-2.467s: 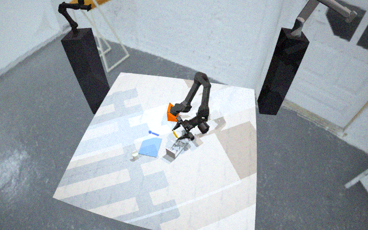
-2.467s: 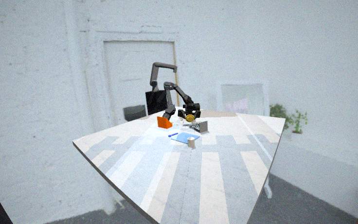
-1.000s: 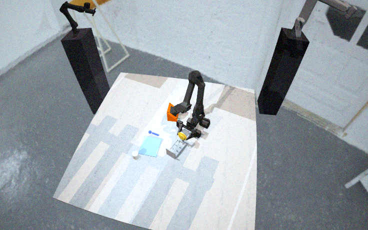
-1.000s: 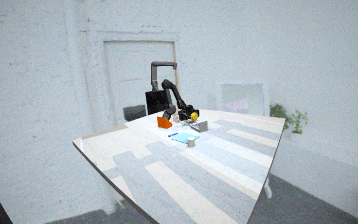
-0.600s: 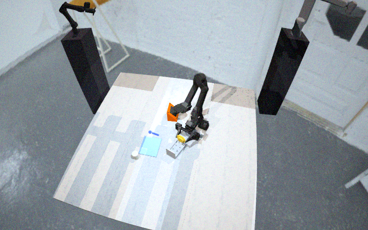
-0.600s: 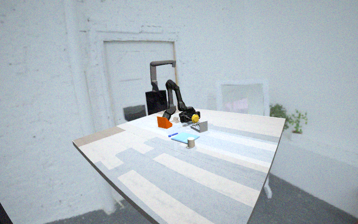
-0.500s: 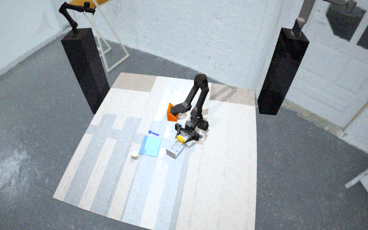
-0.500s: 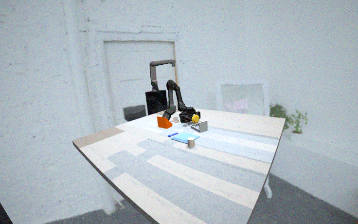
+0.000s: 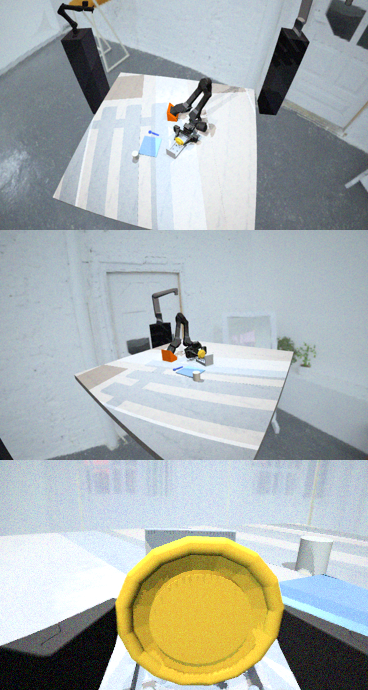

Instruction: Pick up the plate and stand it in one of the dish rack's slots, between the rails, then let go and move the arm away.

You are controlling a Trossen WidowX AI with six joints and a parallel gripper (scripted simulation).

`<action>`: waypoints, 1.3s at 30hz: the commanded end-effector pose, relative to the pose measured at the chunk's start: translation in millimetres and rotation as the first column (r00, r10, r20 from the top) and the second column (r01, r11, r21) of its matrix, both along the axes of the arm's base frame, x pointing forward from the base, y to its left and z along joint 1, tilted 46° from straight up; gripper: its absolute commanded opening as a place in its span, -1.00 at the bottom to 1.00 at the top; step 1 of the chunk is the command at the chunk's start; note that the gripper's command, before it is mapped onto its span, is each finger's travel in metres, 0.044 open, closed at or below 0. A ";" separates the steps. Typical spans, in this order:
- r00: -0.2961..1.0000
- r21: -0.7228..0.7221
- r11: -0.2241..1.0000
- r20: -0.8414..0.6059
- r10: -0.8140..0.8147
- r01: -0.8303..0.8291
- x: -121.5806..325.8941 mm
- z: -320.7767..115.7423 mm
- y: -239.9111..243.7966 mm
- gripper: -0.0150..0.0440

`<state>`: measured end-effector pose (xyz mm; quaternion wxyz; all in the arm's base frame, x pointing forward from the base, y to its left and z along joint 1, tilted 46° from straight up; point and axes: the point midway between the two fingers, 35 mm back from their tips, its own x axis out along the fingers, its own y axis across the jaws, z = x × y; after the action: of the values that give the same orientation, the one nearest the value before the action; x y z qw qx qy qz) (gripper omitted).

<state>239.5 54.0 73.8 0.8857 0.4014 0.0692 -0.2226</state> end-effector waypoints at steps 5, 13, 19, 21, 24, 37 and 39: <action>1.000 -0.002 1.000 -0.004 0.002 -0.002 -0.2 -2.8 1.9 -0.49; 1.000 -0.002 1.000 -0.004 0.002 -0.002 -0.2 -2.8 1.9 -0.49; 1.000 0.002 1.000 0.002 -0.002 0.002 0.0 -2.2 1.9 0.04; 1.000 0.002 1.000 0.002 -0.002 0.002 0.0 -2.2 1.9 0.22; 1.000 0.002 1.000 0.002 -0.002 0.002 0.0 -2.2 1.9 0.49; 1.000 0.008 1.000 -0.016 -0.007 0.007 5.8 9.0 -9.1 0.86; 1.000 0.011 1.000 -0.026 -0.009 0.009 9.1 18.9 -19.0 0.86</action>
<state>243.8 44.2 79.9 0.8839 0.3991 0.0786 -0.2306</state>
